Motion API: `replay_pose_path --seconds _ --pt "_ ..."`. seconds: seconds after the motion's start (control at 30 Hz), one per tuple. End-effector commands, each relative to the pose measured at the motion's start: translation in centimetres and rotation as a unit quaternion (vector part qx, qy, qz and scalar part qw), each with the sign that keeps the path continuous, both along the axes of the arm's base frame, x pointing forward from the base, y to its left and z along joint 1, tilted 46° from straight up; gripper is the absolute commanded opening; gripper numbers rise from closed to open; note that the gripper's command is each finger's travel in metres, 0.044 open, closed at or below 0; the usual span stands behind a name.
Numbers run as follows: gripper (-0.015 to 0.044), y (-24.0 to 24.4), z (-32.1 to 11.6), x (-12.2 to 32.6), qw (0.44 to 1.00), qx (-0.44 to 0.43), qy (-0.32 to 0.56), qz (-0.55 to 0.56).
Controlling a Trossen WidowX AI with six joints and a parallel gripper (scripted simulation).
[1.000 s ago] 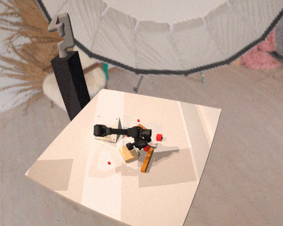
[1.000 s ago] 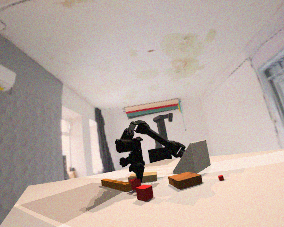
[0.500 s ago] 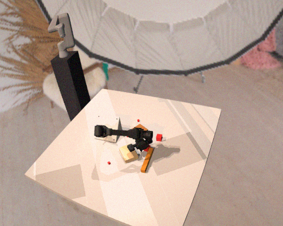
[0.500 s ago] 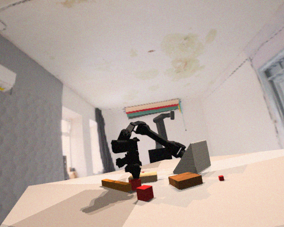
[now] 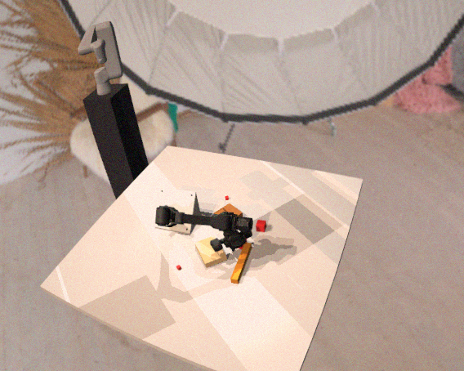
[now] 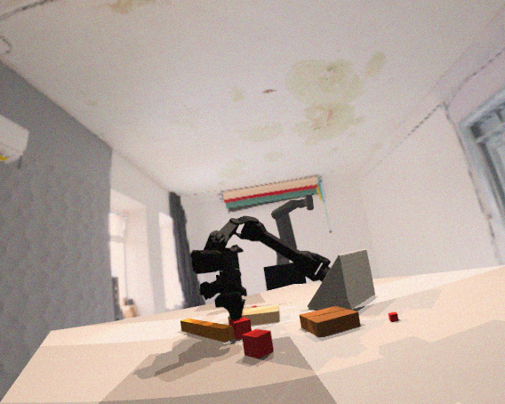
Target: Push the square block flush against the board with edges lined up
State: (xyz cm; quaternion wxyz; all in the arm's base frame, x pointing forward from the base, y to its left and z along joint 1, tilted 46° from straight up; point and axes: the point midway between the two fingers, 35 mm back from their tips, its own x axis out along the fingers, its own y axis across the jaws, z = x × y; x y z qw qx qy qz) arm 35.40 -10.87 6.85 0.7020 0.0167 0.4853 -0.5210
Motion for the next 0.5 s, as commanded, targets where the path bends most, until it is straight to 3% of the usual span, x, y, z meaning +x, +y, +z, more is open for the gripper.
replay_pose_path --seconds 0.0,0.47 --pt "0.0 0.0 -0.3 -0.1 1.0 -0.001 0.008 0.002" --pt "0.0 1.2 -1.6 -1.6 1.0 -0.001 0.009 0.002"
